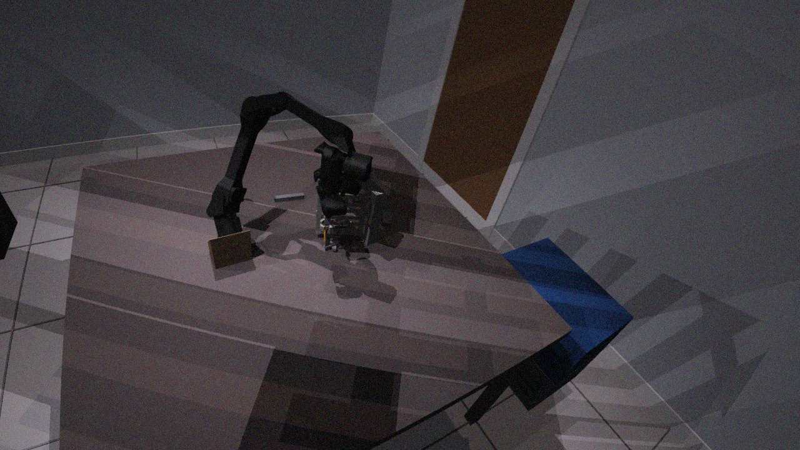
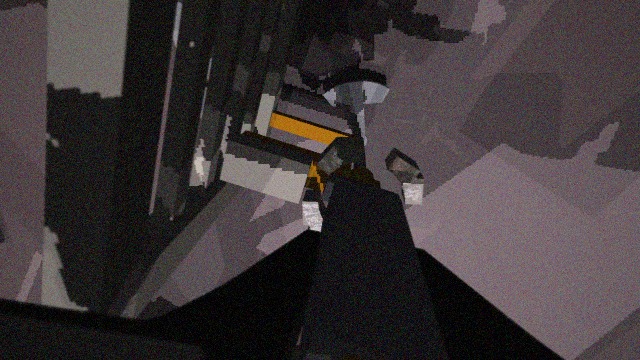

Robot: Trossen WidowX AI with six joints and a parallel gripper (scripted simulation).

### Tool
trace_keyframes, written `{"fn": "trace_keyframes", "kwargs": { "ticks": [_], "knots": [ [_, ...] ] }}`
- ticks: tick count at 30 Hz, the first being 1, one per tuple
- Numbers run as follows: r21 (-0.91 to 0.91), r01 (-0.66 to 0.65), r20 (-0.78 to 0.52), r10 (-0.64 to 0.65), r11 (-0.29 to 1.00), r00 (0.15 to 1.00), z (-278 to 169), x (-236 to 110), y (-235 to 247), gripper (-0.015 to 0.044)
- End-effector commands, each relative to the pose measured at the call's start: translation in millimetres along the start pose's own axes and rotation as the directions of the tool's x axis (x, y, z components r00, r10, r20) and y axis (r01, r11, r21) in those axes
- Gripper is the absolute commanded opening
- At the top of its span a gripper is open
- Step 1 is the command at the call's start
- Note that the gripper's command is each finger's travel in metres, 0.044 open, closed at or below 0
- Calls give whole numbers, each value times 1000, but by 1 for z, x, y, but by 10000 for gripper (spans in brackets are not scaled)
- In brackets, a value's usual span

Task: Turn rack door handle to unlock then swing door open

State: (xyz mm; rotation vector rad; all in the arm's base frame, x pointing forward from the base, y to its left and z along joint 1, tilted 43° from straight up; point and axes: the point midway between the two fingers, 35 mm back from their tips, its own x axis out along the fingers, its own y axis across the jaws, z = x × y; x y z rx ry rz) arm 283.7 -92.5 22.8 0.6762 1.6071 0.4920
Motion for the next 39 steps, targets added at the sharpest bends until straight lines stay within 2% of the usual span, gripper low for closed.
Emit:
{"fn": "trace_keyframes", "kwargs": {
  "ticks": [1, 24, 39],
  "knots": [
    [-93, 2, 0, -2, 996, 1000, 3, 0, -8, 18],
    [-478, 6, 2, -6, 879, 1000, 28, -1, -55, 18],
    [-488, 6, 2, -6, 873, 1000, 29, -1, -56, 18]
  ]
}}
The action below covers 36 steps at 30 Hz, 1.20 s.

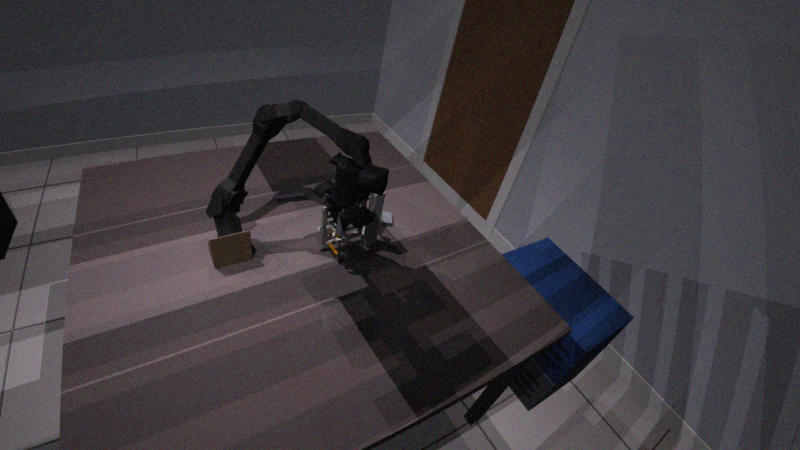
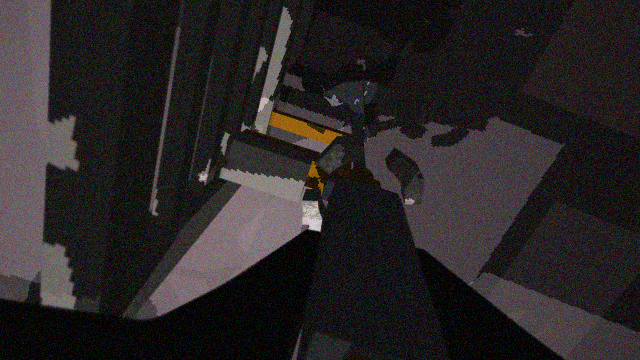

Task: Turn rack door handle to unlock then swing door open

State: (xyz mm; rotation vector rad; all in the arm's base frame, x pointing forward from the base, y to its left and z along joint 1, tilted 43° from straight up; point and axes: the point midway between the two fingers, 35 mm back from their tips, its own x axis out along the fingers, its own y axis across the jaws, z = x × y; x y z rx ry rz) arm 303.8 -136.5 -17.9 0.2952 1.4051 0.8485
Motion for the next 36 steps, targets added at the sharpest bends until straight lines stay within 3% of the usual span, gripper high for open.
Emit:
{"fn": "trace_keyframes", "kwargs": {
  "ticks": [1, 2, 13, 36],
  "knots": [
    [-13, 0, -2, 0, 1000, 1000, 0, 0, 0, 18],
    [-13, 0, -2, 0, 1000, 1000, 0, 0, 0, 18],
    [-13, 0, -2, 0, 1000, 1000, 0, 0, 0, 290],
    [-4, 16, 8, -16, 1000, 1000, 1, -31, -1, 290]
  ]
}}
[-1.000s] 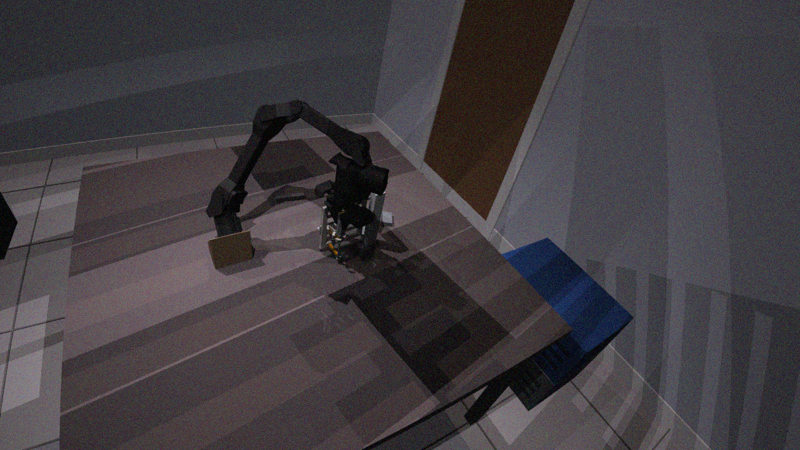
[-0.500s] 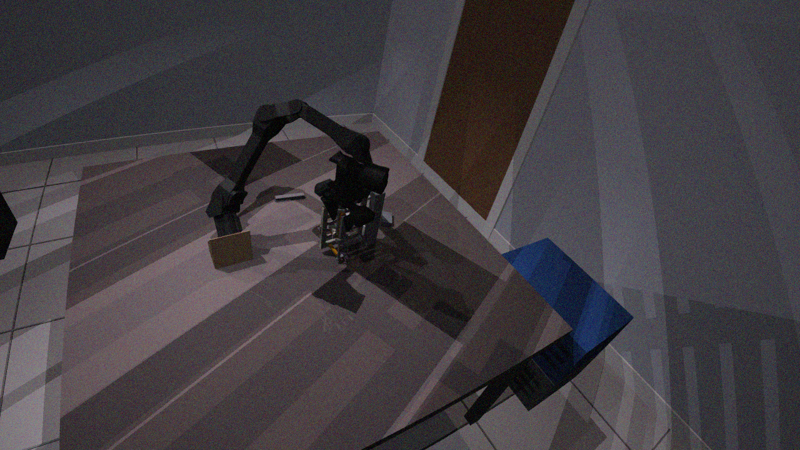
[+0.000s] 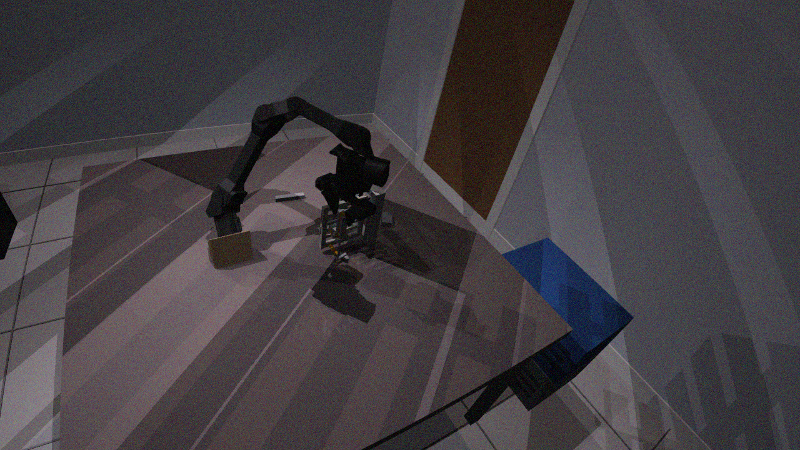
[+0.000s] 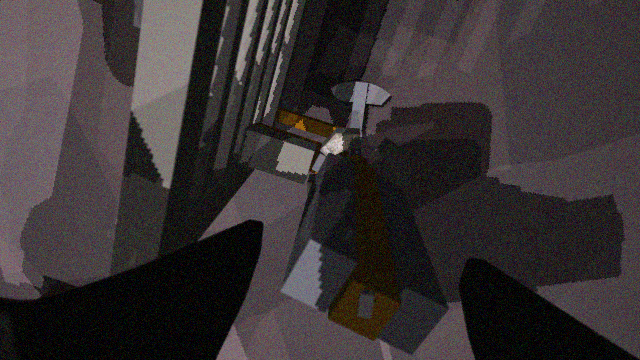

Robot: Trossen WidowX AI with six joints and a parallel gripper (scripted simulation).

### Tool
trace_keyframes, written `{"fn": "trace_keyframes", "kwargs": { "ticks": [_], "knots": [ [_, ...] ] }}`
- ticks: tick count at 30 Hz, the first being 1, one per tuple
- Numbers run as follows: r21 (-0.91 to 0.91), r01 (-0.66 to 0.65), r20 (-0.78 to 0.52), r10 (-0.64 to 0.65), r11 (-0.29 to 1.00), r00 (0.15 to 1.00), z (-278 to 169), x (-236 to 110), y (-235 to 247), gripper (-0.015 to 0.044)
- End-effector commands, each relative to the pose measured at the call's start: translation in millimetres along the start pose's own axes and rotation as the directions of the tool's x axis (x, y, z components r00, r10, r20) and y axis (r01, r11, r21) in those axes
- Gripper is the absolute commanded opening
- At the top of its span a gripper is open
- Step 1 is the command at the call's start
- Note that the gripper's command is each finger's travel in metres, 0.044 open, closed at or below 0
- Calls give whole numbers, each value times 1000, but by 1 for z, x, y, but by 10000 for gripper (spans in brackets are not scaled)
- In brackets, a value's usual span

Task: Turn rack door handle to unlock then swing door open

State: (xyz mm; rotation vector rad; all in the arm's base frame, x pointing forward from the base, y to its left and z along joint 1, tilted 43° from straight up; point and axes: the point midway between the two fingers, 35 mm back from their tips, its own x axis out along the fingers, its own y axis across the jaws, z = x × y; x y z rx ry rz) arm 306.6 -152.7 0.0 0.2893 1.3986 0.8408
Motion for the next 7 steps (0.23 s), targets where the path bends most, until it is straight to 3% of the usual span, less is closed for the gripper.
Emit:
{"fn": "trace_keyframes", "kwargs": {
  "ticks": [1, 7],
  "knots": [
    [-1, 7, 2, -7, 1000, 1000, 0, -8, -1, 290],
    [1, 11, 4, -11, 1000, 1000, -1, -16, -1, 290]
  ]
}}
